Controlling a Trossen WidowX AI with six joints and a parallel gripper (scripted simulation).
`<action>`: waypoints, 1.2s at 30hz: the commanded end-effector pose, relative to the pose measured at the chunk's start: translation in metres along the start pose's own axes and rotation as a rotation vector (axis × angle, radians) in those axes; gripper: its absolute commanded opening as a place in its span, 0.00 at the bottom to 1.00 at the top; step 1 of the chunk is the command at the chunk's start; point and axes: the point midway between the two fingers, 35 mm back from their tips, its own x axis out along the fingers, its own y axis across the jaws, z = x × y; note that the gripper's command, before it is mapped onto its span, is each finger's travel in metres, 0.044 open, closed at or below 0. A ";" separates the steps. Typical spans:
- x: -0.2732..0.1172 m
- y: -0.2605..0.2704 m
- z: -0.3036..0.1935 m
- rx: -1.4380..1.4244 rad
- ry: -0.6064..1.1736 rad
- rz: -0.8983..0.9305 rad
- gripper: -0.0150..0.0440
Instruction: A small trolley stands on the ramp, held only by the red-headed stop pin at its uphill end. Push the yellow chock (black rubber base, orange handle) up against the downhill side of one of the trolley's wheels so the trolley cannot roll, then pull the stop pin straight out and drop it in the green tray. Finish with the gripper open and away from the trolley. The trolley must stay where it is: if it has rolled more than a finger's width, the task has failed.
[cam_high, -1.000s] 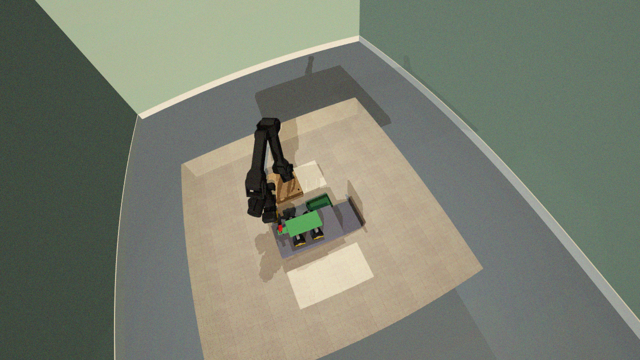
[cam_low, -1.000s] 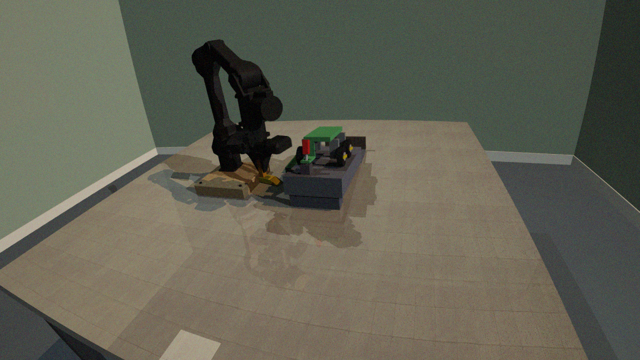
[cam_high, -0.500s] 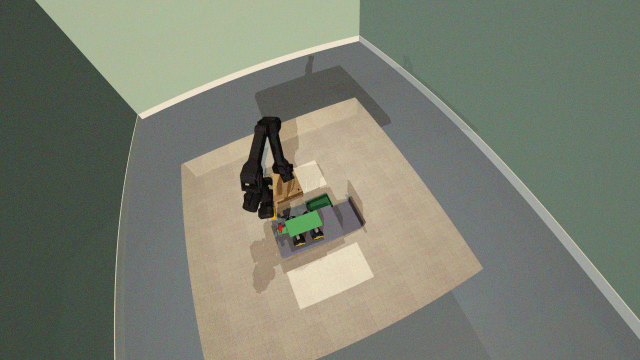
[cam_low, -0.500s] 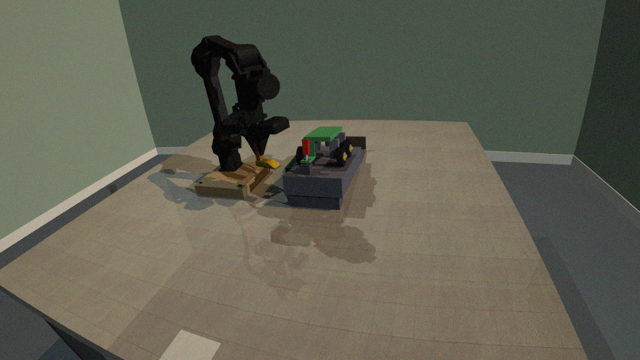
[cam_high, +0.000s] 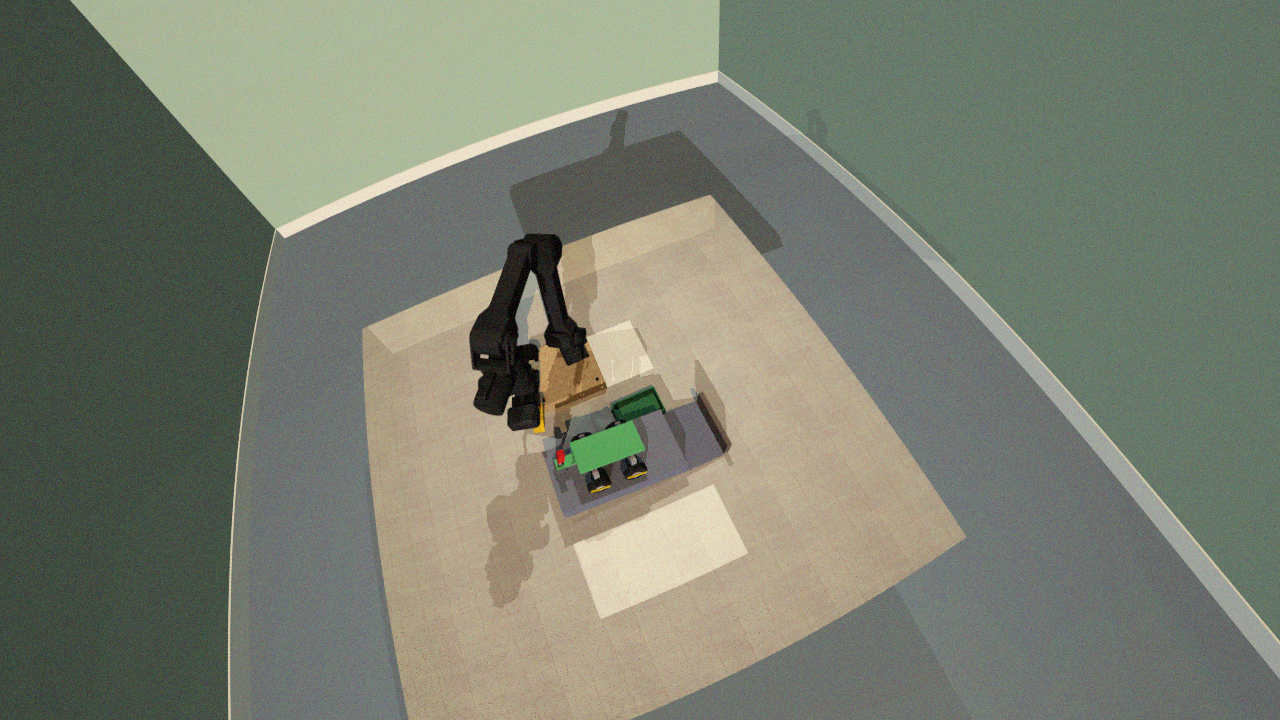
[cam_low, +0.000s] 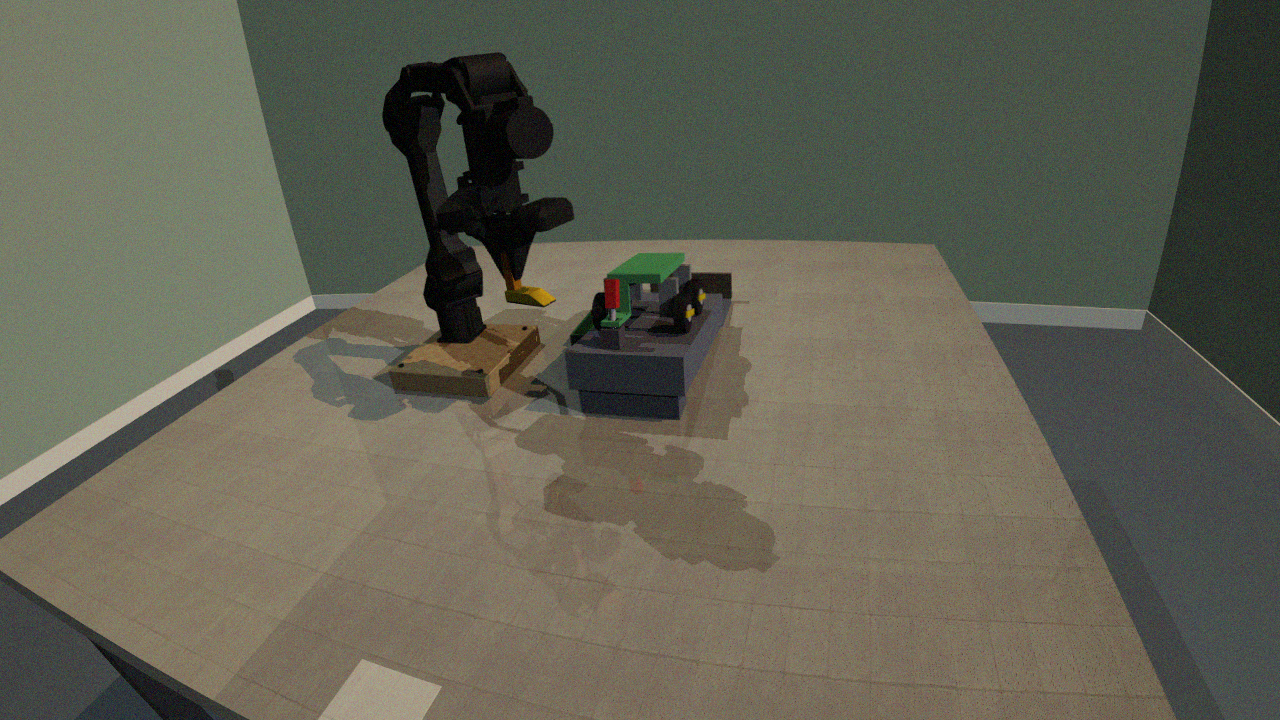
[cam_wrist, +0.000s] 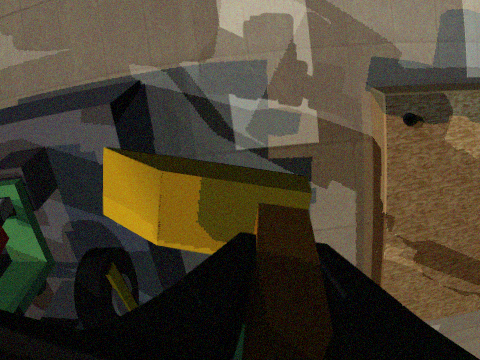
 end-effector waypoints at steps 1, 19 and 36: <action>-0.002 0.000 0.001 -0.004 -0.004 -0.004 0.25; -0.002 0.000 0.001 -0.559 0.000 -0.007 0.25; -0.002 0.000 0.001 -1.139 0.003 -0.008 0.25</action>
